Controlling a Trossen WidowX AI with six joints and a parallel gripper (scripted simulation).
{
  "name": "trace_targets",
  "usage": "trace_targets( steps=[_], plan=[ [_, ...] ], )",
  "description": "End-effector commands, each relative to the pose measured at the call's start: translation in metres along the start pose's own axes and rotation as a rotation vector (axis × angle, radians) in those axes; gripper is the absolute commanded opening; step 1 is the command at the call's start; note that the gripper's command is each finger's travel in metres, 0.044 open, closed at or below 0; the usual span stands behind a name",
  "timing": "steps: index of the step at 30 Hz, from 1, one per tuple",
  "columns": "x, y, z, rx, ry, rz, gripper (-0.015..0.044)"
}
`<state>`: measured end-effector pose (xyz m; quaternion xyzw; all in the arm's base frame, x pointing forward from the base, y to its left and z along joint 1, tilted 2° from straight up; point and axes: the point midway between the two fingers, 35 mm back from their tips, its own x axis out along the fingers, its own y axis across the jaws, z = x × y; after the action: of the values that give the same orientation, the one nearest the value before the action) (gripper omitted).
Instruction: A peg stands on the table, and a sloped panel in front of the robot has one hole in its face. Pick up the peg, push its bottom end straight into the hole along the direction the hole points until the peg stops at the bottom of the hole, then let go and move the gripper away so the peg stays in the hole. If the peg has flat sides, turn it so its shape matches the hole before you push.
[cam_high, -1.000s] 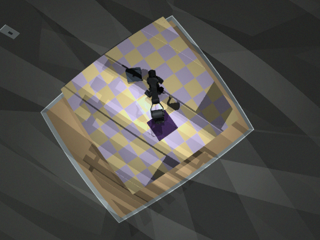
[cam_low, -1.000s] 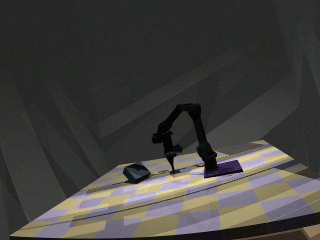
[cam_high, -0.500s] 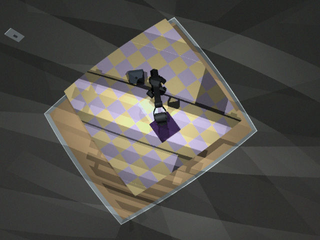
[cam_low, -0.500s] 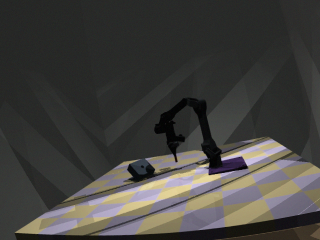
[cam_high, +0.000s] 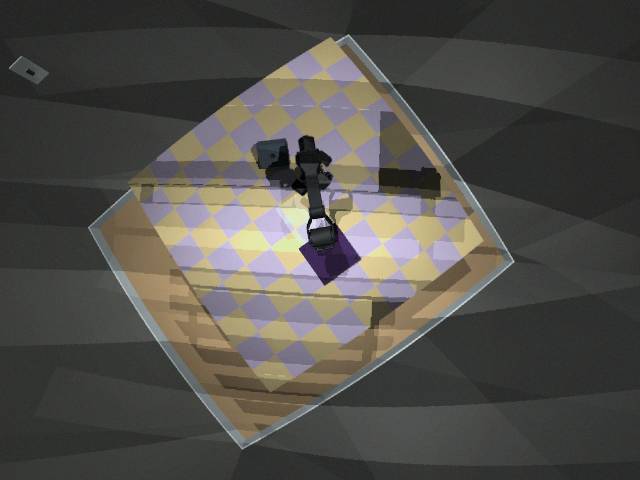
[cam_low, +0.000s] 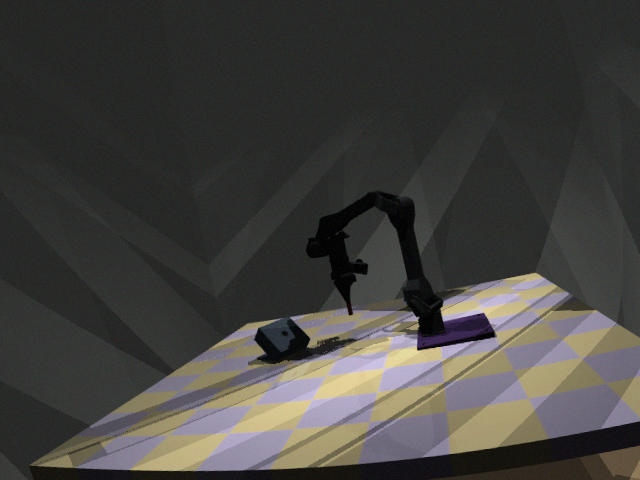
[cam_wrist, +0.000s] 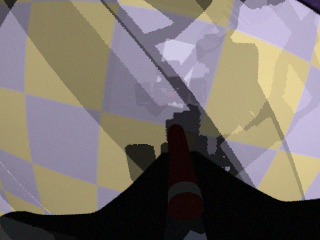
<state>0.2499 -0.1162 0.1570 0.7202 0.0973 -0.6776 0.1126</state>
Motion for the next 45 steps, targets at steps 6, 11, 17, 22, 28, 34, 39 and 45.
trace_targets(
  steps=[6,11,17,22,28,34,39,45],
  plan=[
    [-0.001,-0.001,-0.009,-0.071,0.010,0.049,0.0000],
    [-0.001,-0.002,-0.014,-0.112,0.015,0.075,0.0000],
    [-0.001,-0.004,-0.020,-0.160,0.020,0.106,0.0000],
    [-0.001,-0.006,-0.026,-0.199,0.025,0.132,0.0000],
    [-0.001,-0.008,-0.032,-0.246,0.031,0.163,0.0000],
    [-0.001,-0.011,-0.038,-0.292,0.038,0.194,0.0000],
    [-0.002,-0.013,-0.044,-0.330,0.044,0.219,0.0000],
    [-0.002,-0.016,-0.050,-0.375,0.051,0.251,0.0000]
  ],
)
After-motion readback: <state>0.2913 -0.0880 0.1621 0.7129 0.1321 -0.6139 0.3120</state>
